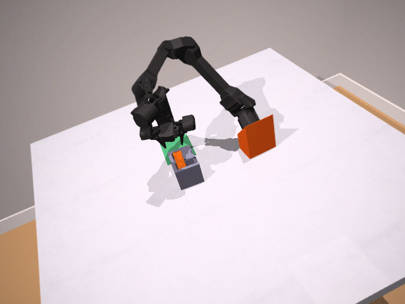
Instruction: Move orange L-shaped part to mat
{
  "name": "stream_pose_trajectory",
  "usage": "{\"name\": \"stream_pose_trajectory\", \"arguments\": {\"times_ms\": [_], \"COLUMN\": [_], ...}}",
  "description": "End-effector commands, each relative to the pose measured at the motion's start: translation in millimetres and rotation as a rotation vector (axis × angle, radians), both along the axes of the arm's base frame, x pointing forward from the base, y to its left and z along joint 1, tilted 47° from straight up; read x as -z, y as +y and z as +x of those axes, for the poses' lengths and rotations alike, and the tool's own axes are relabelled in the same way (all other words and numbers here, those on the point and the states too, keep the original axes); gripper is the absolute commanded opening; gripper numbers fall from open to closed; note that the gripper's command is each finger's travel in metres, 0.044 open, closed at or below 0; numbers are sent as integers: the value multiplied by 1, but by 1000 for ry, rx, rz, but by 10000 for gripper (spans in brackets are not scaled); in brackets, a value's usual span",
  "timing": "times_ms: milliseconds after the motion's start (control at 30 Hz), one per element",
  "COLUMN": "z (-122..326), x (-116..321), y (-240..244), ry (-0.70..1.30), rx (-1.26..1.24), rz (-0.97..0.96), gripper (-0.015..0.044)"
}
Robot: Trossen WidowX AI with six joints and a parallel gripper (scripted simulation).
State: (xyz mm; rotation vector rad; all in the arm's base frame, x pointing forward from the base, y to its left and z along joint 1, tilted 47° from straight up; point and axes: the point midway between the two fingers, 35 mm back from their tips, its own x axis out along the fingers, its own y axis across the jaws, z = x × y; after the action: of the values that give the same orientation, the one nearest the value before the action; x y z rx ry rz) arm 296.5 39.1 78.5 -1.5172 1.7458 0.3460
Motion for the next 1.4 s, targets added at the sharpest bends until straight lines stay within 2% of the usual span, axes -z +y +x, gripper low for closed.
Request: {"name": "stream_pose_trajectory", "arguments": {"times_ms": [0, 1367], "z": [-3, -1], "x": [-10, 38], "y": [-11, -62], "ry": [180, 178], "rx": [-171, -171], "rz": [-17, -19], "gripper": [280, 280]}}
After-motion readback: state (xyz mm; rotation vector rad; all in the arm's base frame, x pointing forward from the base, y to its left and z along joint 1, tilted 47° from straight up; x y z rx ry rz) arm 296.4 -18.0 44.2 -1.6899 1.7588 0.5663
